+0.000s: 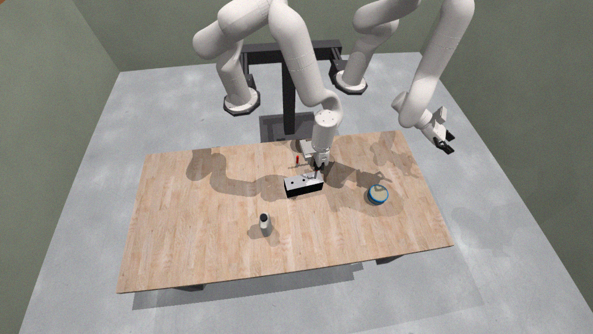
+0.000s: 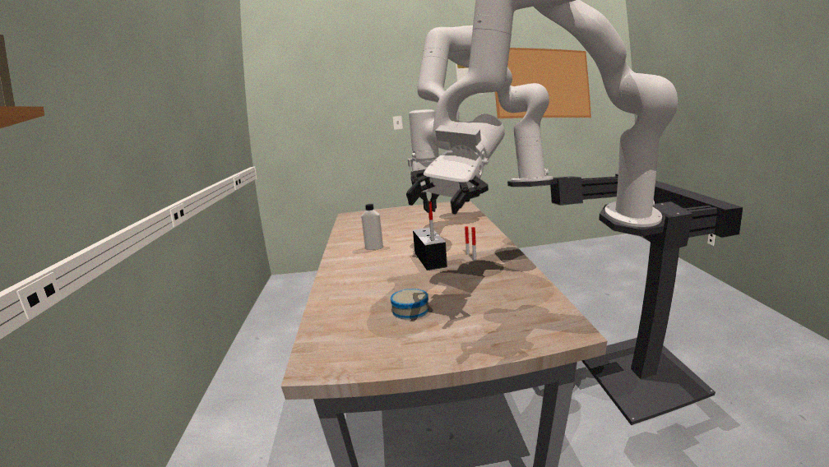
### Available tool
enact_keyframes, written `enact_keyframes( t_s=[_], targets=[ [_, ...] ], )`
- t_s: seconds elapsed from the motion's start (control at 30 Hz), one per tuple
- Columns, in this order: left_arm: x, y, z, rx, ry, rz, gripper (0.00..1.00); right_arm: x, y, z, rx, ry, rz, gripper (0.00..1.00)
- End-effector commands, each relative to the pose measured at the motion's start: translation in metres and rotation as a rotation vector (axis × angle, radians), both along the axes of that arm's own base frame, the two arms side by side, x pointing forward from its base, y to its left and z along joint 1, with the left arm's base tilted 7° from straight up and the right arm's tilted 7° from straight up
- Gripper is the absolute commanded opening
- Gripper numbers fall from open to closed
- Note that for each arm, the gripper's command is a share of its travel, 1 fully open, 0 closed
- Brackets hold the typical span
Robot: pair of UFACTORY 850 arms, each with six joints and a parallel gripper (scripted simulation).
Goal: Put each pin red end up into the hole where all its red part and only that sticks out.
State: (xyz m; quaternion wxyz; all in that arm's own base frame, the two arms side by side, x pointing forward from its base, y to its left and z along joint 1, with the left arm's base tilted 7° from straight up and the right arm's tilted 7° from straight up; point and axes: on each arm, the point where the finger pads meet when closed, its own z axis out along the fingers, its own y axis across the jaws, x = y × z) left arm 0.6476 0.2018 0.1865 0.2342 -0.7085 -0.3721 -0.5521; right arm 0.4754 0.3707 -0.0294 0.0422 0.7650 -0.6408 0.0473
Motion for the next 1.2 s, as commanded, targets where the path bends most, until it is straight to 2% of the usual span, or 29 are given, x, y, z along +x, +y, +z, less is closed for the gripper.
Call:
enact_keyframes(
  t_s=[0.0,1.17],
  targets=[
    [0.0006,0.0,0.0011,0.001,-0.002,0.0,1.0,0.0008,0.0008,0.0009,0.001,-0.002,0.0,0.0],
    [0.0006,0.0,0.0011,0.001,-0.002,0.0,1.0,0.0004,0.0005,-0.0031,0.001,-0.002,0.0,0.0]
  ],
)
